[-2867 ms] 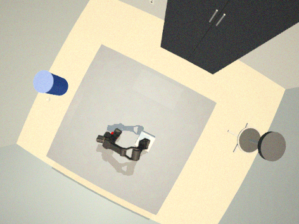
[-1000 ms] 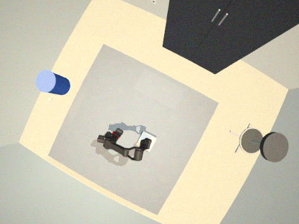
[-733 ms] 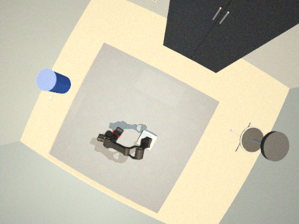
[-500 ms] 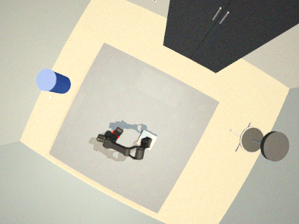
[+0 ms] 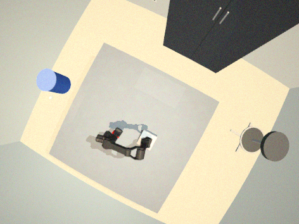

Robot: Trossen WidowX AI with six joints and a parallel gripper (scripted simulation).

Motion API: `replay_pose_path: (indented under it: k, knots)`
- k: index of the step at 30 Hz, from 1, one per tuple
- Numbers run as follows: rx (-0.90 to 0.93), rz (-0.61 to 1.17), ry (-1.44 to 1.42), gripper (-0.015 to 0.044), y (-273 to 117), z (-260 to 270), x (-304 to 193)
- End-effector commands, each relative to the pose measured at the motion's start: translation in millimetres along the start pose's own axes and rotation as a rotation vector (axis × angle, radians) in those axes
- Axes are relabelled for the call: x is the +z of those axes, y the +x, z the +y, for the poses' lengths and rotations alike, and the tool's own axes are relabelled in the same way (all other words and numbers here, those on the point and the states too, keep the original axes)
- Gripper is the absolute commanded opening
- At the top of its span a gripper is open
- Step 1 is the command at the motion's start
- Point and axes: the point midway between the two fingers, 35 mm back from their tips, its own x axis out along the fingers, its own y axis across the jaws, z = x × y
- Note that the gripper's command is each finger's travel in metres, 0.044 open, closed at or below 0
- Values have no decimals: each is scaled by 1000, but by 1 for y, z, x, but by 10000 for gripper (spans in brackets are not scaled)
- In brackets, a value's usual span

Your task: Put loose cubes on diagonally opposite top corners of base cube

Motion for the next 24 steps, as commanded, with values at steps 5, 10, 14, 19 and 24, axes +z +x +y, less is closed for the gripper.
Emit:
replay_pose_path:
  k: [5, 10, 14, 19, 24]
  knots:
    - [0, 0, 0, 310, -7, 0, 0]
    - [0, 0, 0, 400, -11, 0, 0]
    - [0, 0, 0, 400, -14, 0, 0]
    - [1, 4, 2, 400, -11, 20, -5]
    - [7, 6, 2, 400, -13, 89, -30]
